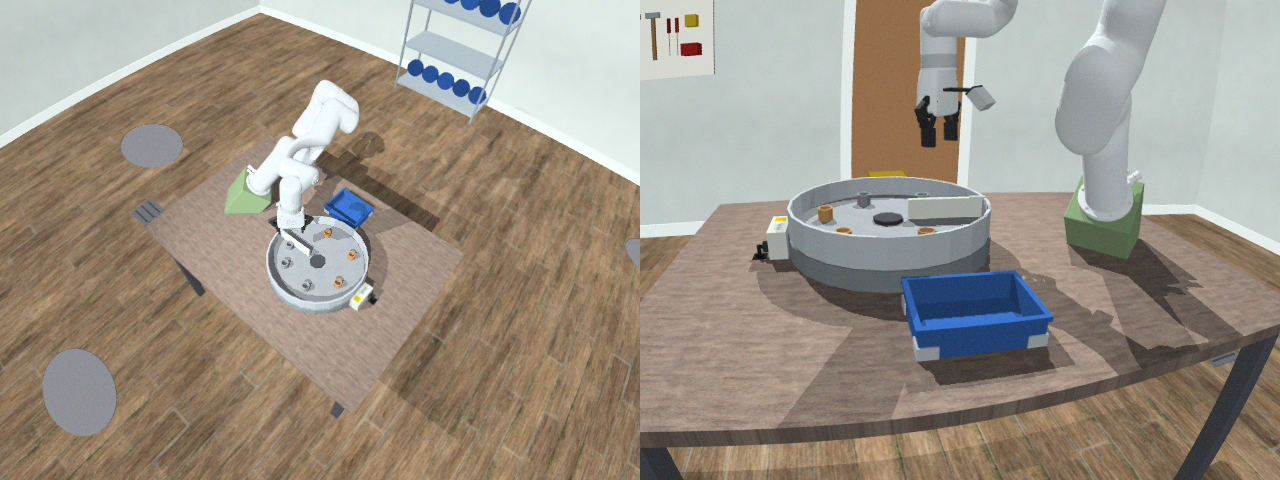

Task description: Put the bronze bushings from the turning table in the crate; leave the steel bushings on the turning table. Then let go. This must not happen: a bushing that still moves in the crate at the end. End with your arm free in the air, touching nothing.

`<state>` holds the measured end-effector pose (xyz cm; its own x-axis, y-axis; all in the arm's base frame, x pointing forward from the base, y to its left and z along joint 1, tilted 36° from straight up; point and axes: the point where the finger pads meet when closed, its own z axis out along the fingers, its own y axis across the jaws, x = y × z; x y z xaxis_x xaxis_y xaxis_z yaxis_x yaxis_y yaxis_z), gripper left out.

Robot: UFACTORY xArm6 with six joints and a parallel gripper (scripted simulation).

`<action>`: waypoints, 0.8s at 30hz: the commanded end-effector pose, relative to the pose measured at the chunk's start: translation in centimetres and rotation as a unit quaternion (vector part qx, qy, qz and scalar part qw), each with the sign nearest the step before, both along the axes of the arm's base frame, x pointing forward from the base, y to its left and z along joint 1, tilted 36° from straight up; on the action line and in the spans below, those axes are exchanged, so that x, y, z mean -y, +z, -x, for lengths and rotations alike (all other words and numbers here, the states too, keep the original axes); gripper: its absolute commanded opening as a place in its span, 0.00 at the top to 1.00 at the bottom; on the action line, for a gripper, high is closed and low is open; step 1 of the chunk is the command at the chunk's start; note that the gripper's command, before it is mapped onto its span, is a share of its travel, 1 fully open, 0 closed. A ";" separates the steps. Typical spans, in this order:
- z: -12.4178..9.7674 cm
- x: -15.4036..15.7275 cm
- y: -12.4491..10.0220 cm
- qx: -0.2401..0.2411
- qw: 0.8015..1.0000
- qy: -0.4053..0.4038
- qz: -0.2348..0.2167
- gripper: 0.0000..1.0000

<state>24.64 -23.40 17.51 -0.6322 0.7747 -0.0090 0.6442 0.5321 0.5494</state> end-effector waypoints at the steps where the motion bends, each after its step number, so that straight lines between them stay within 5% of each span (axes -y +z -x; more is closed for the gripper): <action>1: 1.9 0.6 -0.7 0.029 0.999 -0.022 -0.004 0.00; 17: 1.9 0.6 -0.7 0.029 0.999 -0.022 -0.004 0.00; 18: 1.9 0.6 -0.7 0.029 0.999 -0.022 -0.004 0.88; 24: 1.9 0.6 -0.7 0.029 0.999 -0.022 -0.004 0.88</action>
